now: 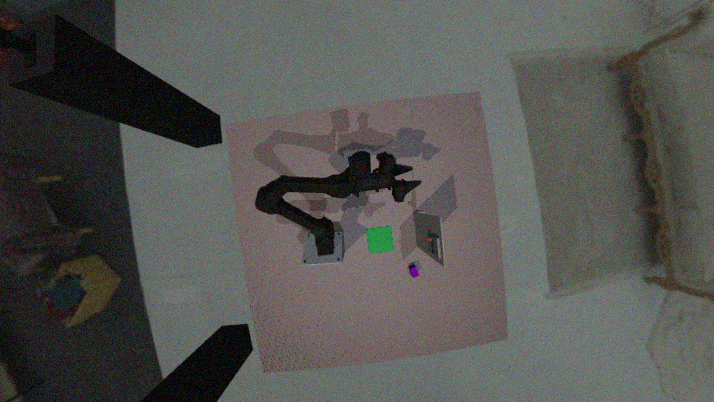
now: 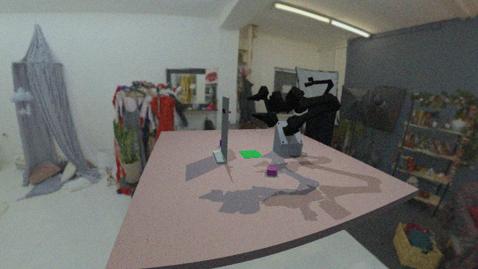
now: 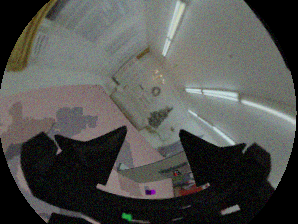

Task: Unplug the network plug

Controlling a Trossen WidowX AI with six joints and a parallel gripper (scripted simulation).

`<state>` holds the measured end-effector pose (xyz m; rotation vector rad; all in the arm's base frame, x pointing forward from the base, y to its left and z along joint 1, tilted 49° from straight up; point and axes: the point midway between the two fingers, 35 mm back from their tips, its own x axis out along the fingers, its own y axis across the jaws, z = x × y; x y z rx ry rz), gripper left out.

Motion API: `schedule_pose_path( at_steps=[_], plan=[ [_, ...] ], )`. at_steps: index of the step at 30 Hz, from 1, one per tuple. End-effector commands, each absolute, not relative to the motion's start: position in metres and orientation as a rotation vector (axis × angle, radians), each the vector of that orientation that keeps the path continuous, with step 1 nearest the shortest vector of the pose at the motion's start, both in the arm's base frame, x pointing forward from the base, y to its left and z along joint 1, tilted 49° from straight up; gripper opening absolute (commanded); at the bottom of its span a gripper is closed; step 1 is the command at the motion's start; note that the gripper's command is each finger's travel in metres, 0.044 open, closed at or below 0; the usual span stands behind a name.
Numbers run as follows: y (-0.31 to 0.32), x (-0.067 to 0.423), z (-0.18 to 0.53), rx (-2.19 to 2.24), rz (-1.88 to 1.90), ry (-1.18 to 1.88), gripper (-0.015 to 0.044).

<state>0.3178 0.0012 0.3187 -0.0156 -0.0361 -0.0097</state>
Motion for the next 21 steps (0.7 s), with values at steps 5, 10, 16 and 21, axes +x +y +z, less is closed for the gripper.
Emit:
schedule_pose_path(
  at_steps=[5,10,16,21],
  plan=[
    [-0.011,0.329,0.293,-0.099,-0.038,-0.012,0.0269],
    [-0.029,0.339,0.257,-0.217,-0.076,0.026,0.0156],
    [-0.051,0.341,0.213,-0.354,-0.115,0.077,0.0156],
    [-0.069,0.335,0.178,-0.465,-0.142,0.125,0.0156]
  ],
)
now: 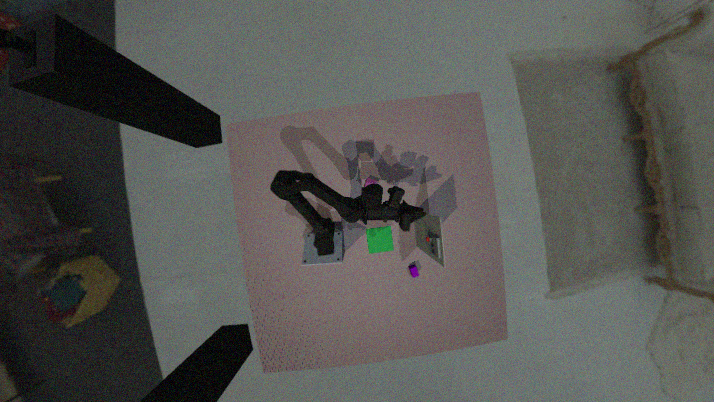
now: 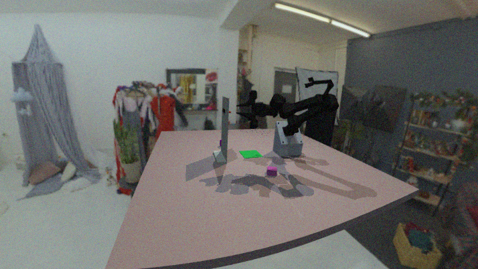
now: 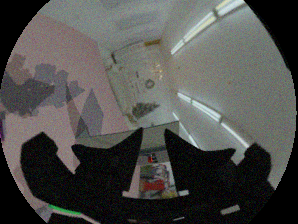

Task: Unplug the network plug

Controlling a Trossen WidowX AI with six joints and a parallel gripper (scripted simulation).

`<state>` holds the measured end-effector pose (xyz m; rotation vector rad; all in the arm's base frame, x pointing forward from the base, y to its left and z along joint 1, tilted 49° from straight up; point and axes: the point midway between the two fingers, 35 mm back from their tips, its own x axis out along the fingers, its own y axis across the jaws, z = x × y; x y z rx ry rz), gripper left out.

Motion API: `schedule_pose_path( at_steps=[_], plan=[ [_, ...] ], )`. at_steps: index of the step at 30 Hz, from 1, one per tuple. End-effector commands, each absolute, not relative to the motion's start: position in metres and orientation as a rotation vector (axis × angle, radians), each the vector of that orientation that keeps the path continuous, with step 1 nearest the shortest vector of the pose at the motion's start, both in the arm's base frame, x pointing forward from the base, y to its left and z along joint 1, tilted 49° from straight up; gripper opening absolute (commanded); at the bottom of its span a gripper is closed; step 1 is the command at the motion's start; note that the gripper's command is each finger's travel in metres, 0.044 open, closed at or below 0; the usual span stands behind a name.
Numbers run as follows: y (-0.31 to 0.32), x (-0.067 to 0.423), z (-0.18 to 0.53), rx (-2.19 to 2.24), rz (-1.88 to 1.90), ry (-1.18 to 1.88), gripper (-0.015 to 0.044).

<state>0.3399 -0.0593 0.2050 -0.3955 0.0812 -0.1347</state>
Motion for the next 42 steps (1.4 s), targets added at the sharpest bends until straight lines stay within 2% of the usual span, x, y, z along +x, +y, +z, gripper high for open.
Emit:
schedule_pose_path(
  at_steps=[1,11,16,42],
  plan=[
    [-0.072,0.333,0.171,-0.487,-0.147,0.135,0.0156],
    [-0.098,0.302,0.113,-0.694,-0.185,0.238,0.0156],
    [-0.099,0.299,0.11,-0.708,-0.187,0.246,0.0156],
    [-0.103,0.336,0.113,-0.708,-0.185,0.247,0.0156]
  ],
)
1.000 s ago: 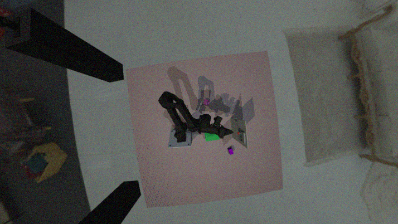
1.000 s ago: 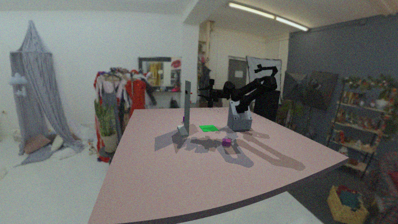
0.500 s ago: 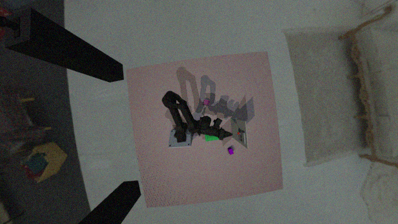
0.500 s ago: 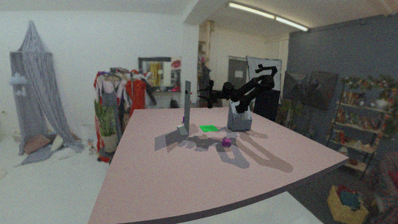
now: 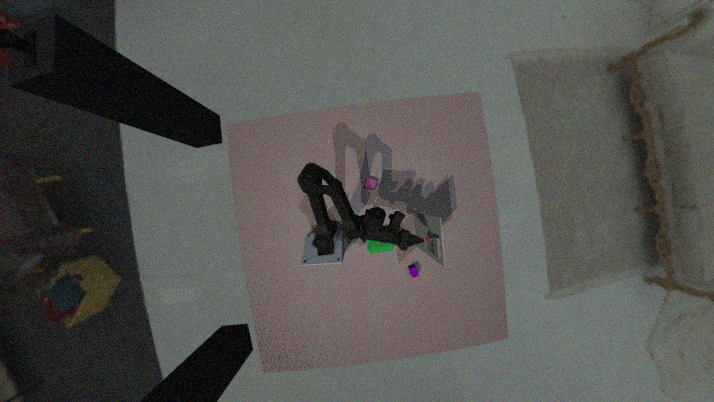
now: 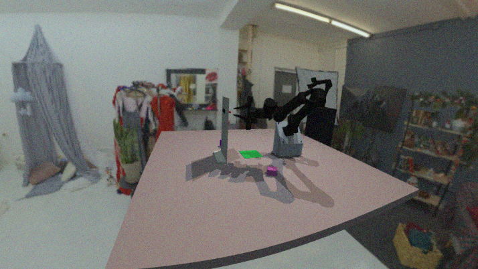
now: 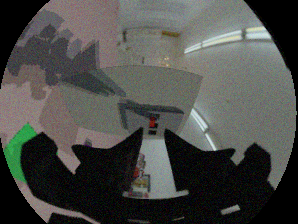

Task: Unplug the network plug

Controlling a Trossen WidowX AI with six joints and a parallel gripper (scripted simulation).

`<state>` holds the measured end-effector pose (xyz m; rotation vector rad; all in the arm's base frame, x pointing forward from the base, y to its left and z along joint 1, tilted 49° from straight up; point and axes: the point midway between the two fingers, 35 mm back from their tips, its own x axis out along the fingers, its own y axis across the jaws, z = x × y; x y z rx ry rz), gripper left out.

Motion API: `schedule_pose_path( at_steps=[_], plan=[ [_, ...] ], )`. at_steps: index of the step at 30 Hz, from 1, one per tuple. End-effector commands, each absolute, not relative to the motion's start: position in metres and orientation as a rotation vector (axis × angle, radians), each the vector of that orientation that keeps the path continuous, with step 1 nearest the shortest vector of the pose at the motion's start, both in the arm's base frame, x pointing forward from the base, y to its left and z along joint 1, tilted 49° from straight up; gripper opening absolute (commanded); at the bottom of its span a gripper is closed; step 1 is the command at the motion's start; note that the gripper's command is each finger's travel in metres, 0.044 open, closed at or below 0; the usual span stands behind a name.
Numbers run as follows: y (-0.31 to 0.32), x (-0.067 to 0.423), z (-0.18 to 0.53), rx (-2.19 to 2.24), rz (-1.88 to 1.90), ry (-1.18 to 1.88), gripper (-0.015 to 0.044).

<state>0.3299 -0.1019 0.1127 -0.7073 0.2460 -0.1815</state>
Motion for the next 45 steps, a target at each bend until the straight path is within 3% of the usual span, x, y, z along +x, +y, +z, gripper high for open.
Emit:
schedule_pose_path(
  at_steps=[1,16,18,33,45],
  plan=[
    [-0.103,0.338,0.113,-0.708,-0.185,0.246,0.0156],
    [-0.104,0.359,0.113,-0.707,-0.188,0.243,0.0156],
    [-0.104,0.359,0.113,-0.707,-0.188,0.243,0.0104],
    [-0.104,0.359,0.113,-0.707,-0.188,0.243,0.0004],
    [-0.103,0.354,0.113,-0.707,-0.188,0.243,0.0]
  ],
)
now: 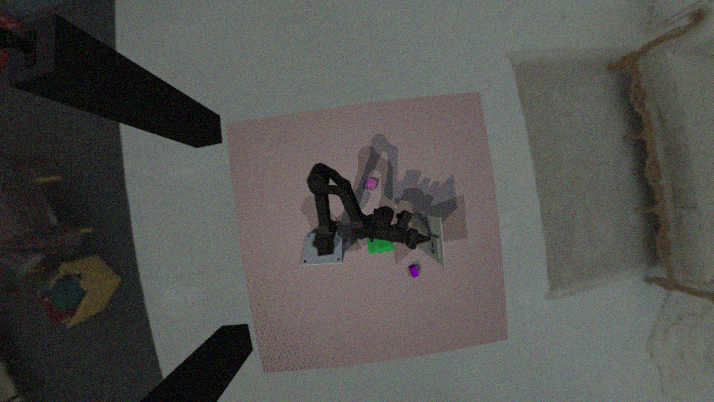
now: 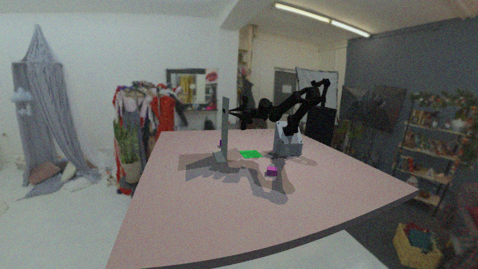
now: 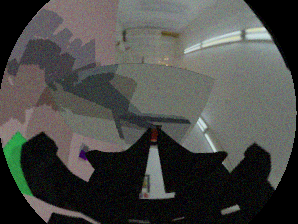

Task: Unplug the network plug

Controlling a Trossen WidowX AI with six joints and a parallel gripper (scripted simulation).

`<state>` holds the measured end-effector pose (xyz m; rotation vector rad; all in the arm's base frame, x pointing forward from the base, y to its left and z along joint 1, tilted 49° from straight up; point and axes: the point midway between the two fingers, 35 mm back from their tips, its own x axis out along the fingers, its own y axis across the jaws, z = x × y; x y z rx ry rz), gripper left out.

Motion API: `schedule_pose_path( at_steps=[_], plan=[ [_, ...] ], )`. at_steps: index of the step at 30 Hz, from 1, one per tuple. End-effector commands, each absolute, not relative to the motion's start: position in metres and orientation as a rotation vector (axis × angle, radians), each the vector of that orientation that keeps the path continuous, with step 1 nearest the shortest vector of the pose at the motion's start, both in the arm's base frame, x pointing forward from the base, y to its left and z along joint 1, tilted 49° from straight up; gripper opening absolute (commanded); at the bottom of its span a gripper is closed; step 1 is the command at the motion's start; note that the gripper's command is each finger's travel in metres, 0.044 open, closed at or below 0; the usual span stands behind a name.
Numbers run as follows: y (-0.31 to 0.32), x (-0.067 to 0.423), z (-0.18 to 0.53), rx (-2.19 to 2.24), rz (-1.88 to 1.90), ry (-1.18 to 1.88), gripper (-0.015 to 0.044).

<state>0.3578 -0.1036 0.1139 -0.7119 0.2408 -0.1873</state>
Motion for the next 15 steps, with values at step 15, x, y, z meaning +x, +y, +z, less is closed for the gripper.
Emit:
schedule_pose_path(
  at_steps=[15],
  plan=[
    [-0.1023,0.3457,0.1133,-0.707,-0.188,0.244,0.0]
  ],
)
